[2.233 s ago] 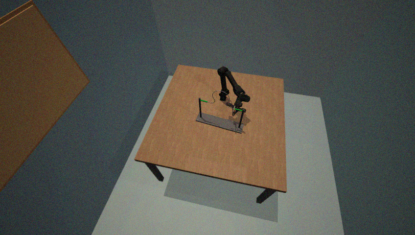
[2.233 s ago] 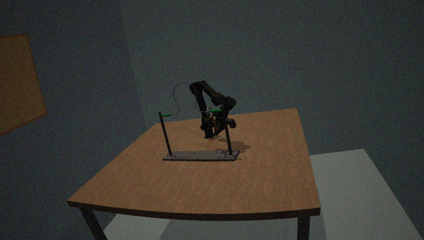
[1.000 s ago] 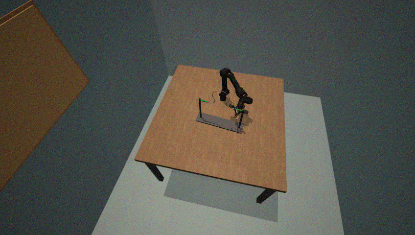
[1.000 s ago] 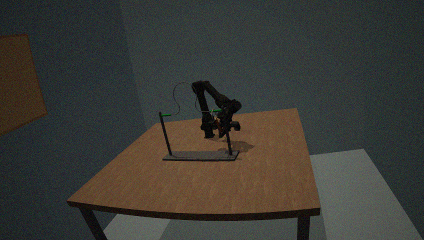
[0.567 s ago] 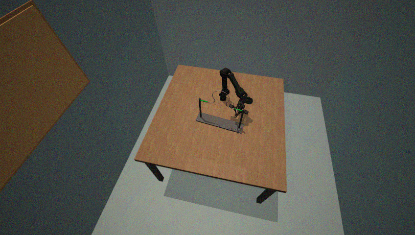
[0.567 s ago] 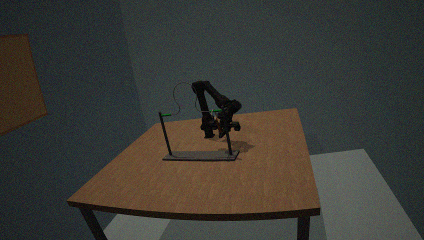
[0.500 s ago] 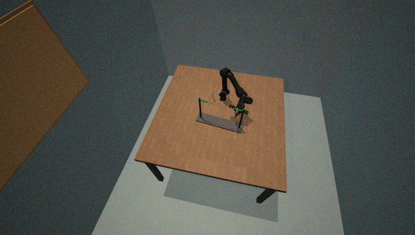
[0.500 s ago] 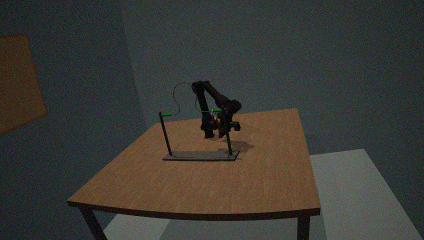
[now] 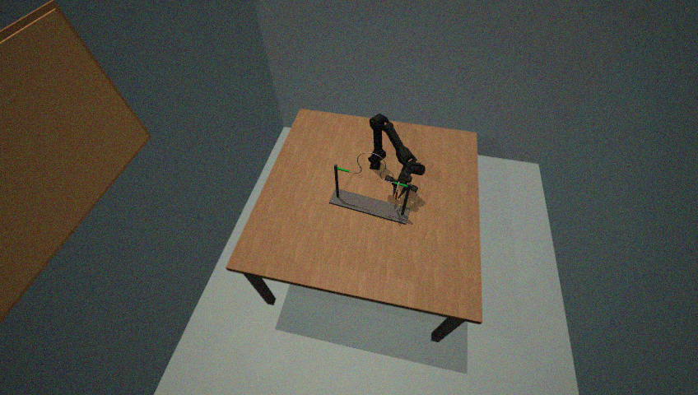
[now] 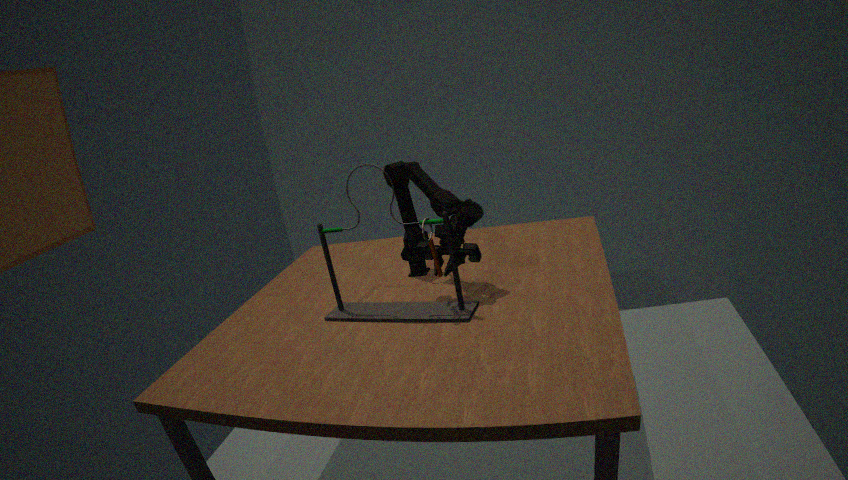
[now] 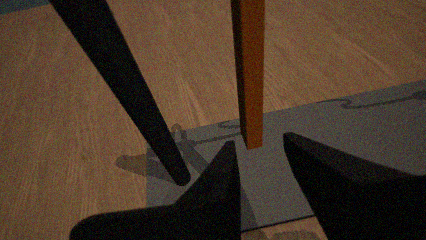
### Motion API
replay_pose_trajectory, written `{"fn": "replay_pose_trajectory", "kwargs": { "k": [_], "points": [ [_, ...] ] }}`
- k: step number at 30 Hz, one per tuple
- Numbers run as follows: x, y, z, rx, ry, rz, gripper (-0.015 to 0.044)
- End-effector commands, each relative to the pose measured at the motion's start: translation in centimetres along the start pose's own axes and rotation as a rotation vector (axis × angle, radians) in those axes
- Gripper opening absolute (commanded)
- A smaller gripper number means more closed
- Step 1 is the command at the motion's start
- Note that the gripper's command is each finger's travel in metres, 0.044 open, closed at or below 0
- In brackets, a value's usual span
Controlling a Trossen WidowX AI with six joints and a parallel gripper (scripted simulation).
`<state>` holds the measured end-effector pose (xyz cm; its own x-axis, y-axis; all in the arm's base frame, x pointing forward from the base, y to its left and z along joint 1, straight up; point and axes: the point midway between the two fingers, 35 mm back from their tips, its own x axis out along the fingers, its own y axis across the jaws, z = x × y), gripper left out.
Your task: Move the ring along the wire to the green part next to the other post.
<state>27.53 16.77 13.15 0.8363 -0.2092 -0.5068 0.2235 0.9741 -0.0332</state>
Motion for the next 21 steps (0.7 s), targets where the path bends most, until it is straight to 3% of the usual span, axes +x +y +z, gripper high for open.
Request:
{"fn": "replay_pose_trajectory", "kwargs": {
  "k": [1,12,21],
  "points": [
    [-0.6,0.1,0.0,0.004,0.000,0.000,0.0160],
    [-4.6,0.0,0.0,0.006,0.003,0.000,0.0160],
    [-4.9,0.0,0.0,0.006,0.002,0.000,0.0160]
  ]
}}
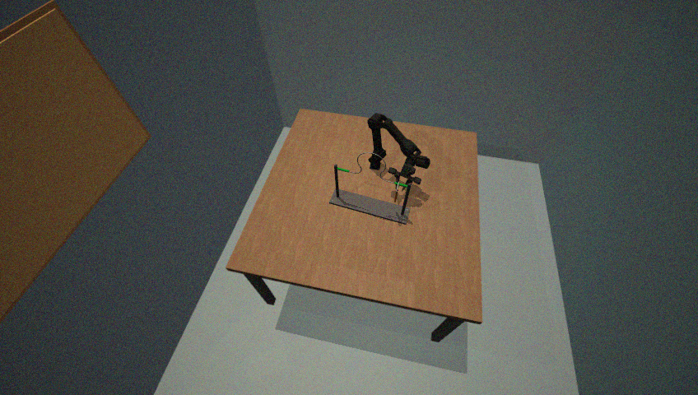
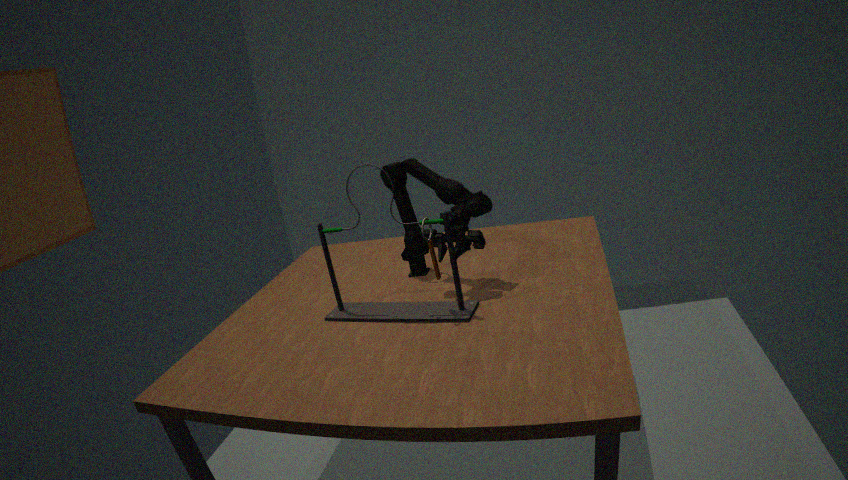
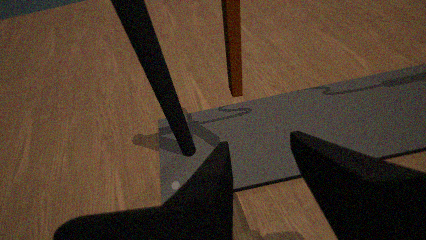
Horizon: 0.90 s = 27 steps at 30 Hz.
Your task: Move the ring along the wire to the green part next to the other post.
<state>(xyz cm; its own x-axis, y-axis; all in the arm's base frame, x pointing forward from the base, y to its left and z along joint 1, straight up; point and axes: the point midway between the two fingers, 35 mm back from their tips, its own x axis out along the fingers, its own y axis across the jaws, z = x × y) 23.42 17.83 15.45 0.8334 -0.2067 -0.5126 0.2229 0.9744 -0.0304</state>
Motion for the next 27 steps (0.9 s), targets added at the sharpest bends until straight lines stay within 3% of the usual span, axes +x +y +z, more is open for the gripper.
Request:
{"fn": "replay_pose_trajectory", "kwargs": {
  "k": [1,11,17,21,27],
  "points": [
    [-0.1,0.0,0.1,0.004,-0.005,-0.002,0.0160],
    [-0.1,0.0,0.1,0.004,-0.005,-0.002,0.0160],
    [-4.4,0.0,0.0,0.001,0.001,0.001,0.0317],
    [-5.0,-0.1,0.1,0.002,-0.002,0.001,0.0423],
    [-5.0,-0.1,0.1,0.002,-0.002,0.001,0.0440]
  ]
}}
